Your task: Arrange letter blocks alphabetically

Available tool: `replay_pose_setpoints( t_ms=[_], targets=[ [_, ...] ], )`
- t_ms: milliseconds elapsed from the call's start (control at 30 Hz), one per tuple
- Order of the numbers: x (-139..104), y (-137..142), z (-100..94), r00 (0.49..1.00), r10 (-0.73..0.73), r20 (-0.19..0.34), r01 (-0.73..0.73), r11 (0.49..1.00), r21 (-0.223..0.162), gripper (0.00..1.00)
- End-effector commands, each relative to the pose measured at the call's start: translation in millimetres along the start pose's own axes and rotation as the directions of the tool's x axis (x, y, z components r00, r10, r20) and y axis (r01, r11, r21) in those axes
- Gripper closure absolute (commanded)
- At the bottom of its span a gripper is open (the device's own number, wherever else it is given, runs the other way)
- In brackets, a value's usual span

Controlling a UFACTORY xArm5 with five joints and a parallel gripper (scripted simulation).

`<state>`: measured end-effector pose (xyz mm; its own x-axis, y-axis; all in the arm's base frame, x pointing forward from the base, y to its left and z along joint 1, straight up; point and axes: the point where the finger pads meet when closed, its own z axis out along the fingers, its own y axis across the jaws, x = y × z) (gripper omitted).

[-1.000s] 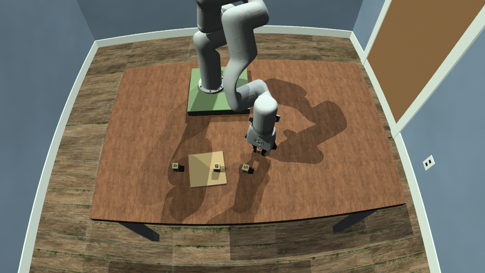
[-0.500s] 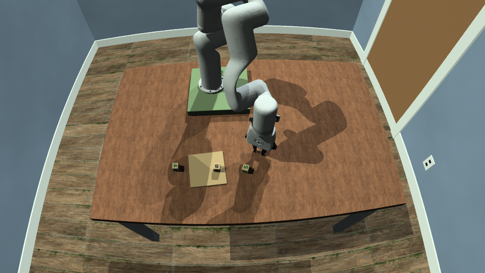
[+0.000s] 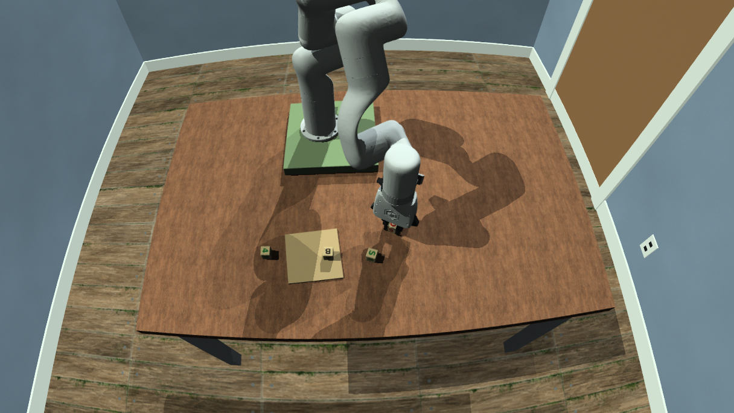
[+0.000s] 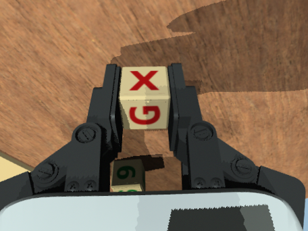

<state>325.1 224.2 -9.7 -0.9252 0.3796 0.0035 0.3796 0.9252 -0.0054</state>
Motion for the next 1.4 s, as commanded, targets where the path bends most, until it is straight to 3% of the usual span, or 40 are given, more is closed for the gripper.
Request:
replay_pose_setpoints(
  t_ms=[0, 267, 700, 1367],
  targets=[
    [-1, 1, -0.9, 1.0, 0.0, 0.002, 0.0, 1.0, -0.003, 0.79],
    [-1, 1, -11.0, 1.0, 0.0, 0.002, 0.0, 1.0, -0.003, 0.79],
    [-1, 1, -93.7, 1.0, 0.0, 0.002, 0.0, 1.0, -0.003, 0.79],
    [-2, 0, -100.1, 1.0, -0.012, 0.002, 0.012, 1.0, -0.003, 0.79]
  ],
)
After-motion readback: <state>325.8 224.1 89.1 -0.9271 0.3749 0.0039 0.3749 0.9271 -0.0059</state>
